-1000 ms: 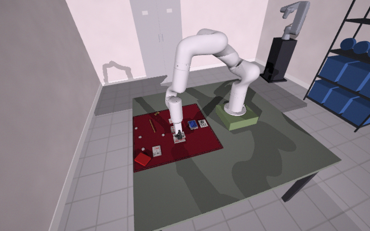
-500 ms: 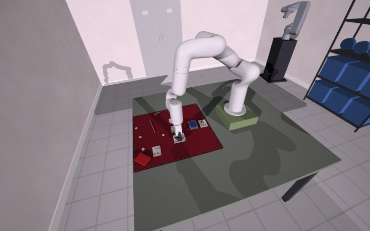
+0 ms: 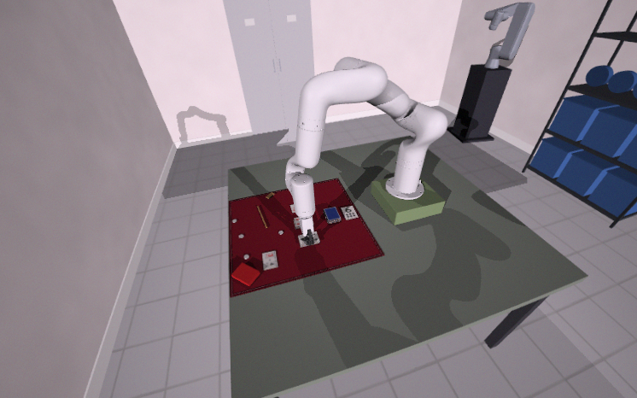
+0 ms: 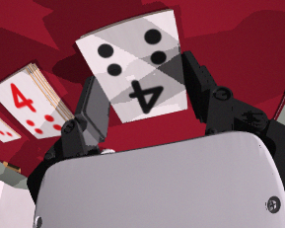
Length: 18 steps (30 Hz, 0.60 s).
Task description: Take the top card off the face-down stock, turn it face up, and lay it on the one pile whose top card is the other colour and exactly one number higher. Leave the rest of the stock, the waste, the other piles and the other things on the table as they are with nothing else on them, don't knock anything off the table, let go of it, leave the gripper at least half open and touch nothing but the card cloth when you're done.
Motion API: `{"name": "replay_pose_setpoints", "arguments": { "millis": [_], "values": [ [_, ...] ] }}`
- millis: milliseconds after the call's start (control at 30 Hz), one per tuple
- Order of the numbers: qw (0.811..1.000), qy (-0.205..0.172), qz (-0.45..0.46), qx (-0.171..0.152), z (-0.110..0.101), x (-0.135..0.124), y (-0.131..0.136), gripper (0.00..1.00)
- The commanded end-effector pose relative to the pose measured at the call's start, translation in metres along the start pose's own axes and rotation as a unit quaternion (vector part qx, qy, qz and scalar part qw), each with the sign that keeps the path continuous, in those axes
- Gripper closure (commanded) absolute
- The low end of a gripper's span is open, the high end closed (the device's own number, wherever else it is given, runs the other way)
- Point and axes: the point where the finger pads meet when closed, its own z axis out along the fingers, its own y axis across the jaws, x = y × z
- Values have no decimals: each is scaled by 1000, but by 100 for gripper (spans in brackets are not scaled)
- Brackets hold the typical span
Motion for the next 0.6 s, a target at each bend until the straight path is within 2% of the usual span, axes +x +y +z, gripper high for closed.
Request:
{"name": "replay_pose_setpoints", "arguments": {
  "millis": [0, 567],
  "values": [
    [1000, -1, 0, 0, -1, -1, 0, 40],
    [1000, -1, 0, 0, 4, -1, 0, 40]
  ]
}}
